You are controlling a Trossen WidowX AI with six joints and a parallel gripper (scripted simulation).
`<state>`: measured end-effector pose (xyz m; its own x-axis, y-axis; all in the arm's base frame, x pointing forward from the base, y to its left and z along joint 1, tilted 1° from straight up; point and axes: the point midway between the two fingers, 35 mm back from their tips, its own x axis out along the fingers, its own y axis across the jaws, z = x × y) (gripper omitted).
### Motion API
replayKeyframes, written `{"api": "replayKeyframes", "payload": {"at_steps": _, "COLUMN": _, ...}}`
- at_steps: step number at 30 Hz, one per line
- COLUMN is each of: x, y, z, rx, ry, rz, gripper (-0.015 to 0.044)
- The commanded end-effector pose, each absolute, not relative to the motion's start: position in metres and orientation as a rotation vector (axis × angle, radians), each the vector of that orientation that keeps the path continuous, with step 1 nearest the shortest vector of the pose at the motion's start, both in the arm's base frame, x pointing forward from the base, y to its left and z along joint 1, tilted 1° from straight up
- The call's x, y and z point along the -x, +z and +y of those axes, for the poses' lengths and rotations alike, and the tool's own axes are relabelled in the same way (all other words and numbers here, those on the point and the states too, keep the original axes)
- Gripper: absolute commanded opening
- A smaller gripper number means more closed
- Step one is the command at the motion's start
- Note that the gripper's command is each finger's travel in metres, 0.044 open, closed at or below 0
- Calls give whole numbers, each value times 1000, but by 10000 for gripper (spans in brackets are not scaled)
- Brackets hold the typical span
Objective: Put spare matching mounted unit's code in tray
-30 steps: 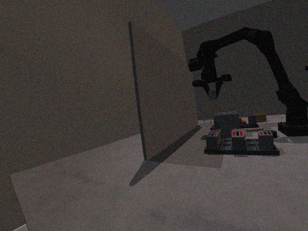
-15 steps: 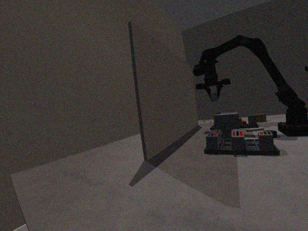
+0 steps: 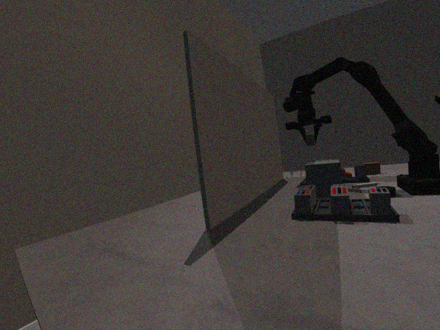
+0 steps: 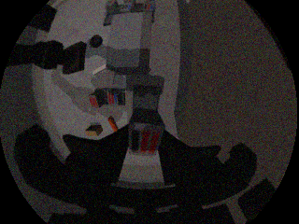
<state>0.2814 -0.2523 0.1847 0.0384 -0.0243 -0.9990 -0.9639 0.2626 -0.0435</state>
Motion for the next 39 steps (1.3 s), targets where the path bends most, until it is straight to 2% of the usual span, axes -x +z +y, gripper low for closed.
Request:
{"api": "replayKeyframes", "payload": {"at_steps": 1, "x": -283, "y": 184, "z": -254, "rx": 1054, "ry": 973, "rz": 1299, "gripper": 0}}
{"api": "replayKeyframes", "payload": {"at_steps": 39, "x": -289, "y": 156, "z": -259, "rx": 1054, "ry": 973, "rz": 1299, "gripper": 0}}
